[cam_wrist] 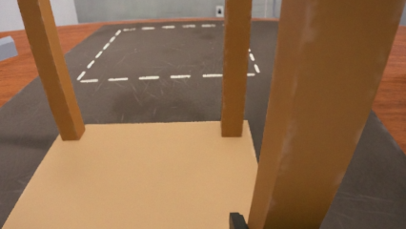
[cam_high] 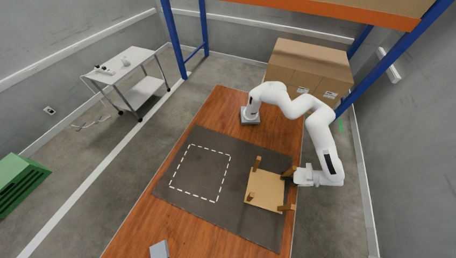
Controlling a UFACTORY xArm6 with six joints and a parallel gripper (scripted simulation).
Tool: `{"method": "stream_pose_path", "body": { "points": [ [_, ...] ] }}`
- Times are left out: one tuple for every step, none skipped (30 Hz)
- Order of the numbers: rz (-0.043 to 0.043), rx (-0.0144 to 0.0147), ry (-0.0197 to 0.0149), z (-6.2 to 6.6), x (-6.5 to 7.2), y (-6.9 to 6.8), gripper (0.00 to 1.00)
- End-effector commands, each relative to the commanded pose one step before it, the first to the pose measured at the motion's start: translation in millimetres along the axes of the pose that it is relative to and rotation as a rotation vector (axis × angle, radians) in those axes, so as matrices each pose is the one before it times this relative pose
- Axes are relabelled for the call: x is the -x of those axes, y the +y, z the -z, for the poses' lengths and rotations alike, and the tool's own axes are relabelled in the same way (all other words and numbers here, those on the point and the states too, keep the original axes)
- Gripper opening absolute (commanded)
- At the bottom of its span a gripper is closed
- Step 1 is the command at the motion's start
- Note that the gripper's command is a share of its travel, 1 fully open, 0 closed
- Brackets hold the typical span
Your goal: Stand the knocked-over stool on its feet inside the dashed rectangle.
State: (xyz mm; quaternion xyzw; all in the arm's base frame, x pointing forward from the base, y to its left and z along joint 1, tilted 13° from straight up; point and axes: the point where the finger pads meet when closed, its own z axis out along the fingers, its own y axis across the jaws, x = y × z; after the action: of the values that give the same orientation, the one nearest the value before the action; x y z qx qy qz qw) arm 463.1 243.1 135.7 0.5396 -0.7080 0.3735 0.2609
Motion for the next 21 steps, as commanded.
{"method": "stream_pose_path", "body": {
  "points": [
    [-0.00222, -0.00095, -0.00316, 1.63, -0.78, -0.70, 0.25],
    [0.00000, 0.00000, 0.00000, 0.00, 0.00, 0.00, 0.25],
    [0.00000, 0.00000, 0.00000, 0.00, 0.00, 0.00, 0.25],
    [0.00000, 0.00000, 0.00000, 0.00, 0.00, 0.00, 0.25],
    [0.00000, 0.00000, 0.00000, 0.00, 0.00, 0.00, 0.25],
    [0.00000, 0.00000, -0.00002, 0.00, 0.00, 0.00, 0.25],
    [0.00000, 0.00000, -0.00006, 0.00, -0.01, 0.00, 0.25],
    [0.00000, 0.00000, -0.00011, 0.01, -0.02, 0.00, 0.25],
    [0.00000, 0.00001, -0.00018, 0.01, -0.04, 0.00, 0.25],
    [0.00000, 0.00001, -0.00026, 0.01, -0.06, 0.00, 0.25],
    [0.00000, 0.00000, 0.00000, 0.00, 0.00, 0.00, 0.25],
    [0.00000, 0.00000, 0.00000, 0.00, 0.00, 0.00, 0.25],
    [0.00000, 0.00001, -0.00036, 0.02, -0.08, 0.00, 0.25],
    [-0.00001, 0.00001, -0.00048, 0.02, -0.10, -0.01, 0.25],
    [-0.00001, 0.00002, -0.00061, 0.03, -0.13, -0.01, 0.25],
    [-0.00001, 0.00002, -0.00075, 0.04, -0.16, -0.01, 0.25],
    [-0.00001, 0.00003, -0.00090, 0.04, -0.19, -0.01, 0.25],
    [-0.00002, 0.00003, -0.00107, 0.05, -0.23, -0.01, 0.25],
    [-0.00002, 0.00004, -0.00124, 0.06, -0.27, -0.01, 0.25],
    [-0.00002, 0.00004, -0.00143, 0.07, -0.31, -0.01, 0.25],
    [-0.00003, 0.00005, -0.00163, 0.08, -0.35, -0.01, 0.25]
  ]
}}
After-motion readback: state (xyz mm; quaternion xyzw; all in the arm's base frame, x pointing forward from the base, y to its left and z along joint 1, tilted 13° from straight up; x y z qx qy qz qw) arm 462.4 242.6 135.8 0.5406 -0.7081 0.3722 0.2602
